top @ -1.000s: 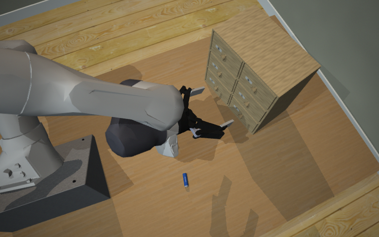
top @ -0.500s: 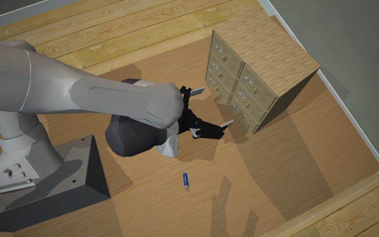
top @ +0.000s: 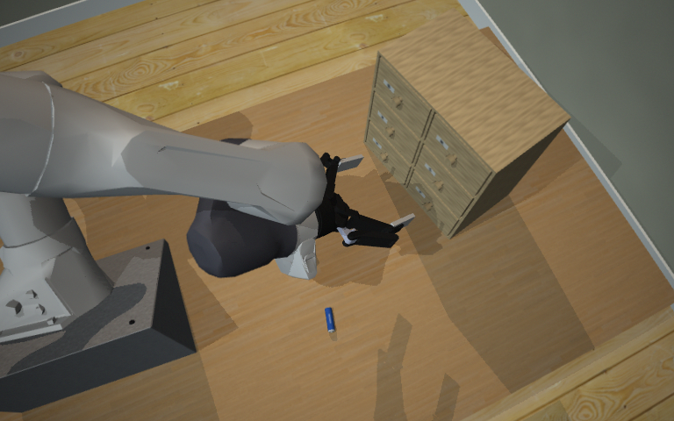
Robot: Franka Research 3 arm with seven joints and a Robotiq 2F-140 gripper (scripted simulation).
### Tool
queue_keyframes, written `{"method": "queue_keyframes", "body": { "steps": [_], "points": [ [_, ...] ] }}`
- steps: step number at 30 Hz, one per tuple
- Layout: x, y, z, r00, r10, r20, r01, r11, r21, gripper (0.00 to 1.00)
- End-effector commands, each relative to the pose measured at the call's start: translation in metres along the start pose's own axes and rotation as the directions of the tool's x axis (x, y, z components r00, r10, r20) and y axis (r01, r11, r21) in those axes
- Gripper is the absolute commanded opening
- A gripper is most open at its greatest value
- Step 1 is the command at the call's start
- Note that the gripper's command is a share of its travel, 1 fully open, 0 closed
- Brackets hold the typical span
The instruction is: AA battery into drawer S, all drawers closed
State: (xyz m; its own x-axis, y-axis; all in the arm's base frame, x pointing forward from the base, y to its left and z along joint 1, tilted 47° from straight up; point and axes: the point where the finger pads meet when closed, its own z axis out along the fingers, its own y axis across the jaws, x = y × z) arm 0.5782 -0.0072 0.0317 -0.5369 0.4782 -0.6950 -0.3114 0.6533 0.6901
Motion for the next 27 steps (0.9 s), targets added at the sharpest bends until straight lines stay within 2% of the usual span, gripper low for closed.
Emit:
{"method": "queue_keyframes", "body": {
  "steps": [1,27],
  "points": [
    [0.0004,0.0017,-0.0012,1.000,0.008,-0.016,-0.008,1.000,-0.005,1.00],
    [-0.0001,0.0017,-0.0034,0.999,0.008,-0.033,-0.008,1.000,-0.005,1.00]
  ]
}}
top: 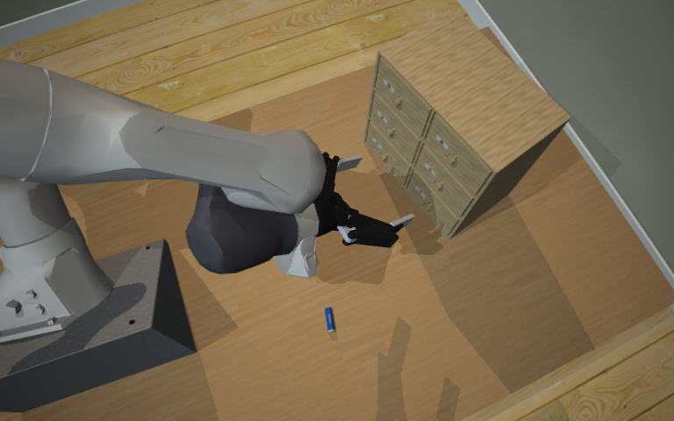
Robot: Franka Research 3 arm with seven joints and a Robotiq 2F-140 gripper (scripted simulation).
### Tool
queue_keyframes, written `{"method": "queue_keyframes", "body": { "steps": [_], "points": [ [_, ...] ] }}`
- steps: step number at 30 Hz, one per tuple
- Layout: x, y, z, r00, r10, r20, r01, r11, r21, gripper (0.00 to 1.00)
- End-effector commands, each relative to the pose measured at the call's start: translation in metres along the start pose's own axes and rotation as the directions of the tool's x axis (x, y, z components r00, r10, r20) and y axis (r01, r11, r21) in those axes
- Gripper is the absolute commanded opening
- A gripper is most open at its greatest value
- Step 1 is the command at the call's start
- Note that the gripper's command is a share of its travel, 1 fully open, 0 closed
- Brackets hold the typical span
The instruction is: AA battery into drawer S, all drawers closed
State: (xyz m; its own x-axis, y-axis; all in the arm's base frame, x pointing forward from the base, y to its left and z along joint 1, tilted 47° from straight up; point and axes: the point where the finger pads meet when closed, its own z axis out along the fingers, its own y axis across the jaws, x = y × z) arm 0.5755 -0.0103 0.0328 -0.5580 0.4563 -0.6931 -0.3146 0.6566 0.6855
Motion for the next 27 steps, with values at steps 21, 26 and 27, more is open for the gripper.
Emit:
{"method": "queue_keyframes", "body": {
  "steps": [21,26,27],
  "points": [
    [0.0002,0.0023,-0.0015,1.000,0.014,-0.021,-0.014,1.000,-0.006,1.00],
    [-0.0007,0.0028,-0.0040,0.999,0.014,-0.041,-0.014,1.000,-0.006,1.00],
    [-0.0007,0.0028,-0.0040,0.999,0.014,-0.041,-0.014,1.000,-0.006,1.00]
  ]
}}
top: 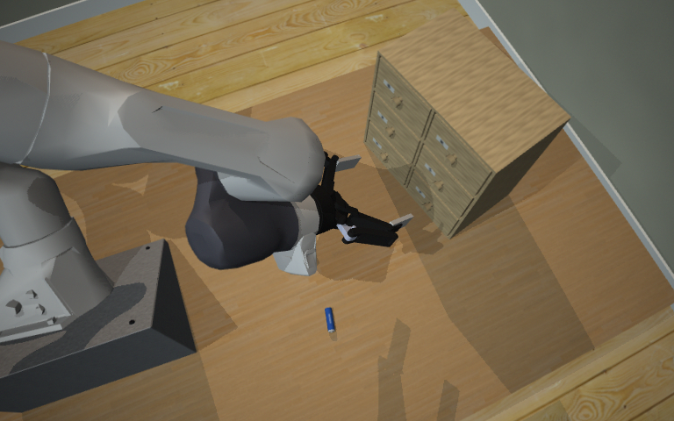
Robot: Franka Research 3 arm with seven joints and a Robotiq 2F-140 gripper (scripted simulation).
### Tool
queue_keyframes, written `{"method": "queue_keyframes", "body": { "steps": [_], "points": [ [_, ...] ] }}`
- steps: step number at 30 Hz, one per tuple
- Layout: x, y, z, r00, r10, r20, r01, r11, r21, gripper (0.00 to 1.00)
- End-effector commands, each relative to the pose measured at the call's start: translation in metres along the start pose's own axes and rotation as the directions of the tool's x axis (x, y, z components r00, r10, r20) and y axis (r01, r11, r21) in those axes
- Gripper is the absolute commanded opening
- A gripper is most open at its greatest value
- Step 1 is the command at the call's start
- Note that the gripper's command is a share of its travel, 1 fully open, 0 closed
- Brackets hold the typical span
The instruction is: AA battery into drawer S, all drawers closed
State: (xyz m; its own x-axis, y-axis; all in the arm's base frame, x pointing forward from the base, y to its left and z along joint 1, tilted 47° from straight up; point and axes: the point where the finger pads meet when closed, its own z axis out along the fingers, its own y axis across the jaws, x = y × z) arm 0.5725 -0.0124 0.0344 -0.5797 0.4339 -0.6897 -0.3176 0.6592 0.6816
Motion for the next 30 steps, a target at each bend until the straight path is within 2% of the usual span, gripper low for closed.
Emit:
{"method": "queue_keyframes", "body": {
  "steps": [1,30],
  "points": [
    [-0.0003,0.0021,-0.0001,1.000,0.020,-0.010,-0.020,1.000,-0.007,1.00],
    [-0.0014,0.0031,-0.0026,0.999,0.019,-0.032,-0.019,1.000,-0.006,1.00]
  ]
}}
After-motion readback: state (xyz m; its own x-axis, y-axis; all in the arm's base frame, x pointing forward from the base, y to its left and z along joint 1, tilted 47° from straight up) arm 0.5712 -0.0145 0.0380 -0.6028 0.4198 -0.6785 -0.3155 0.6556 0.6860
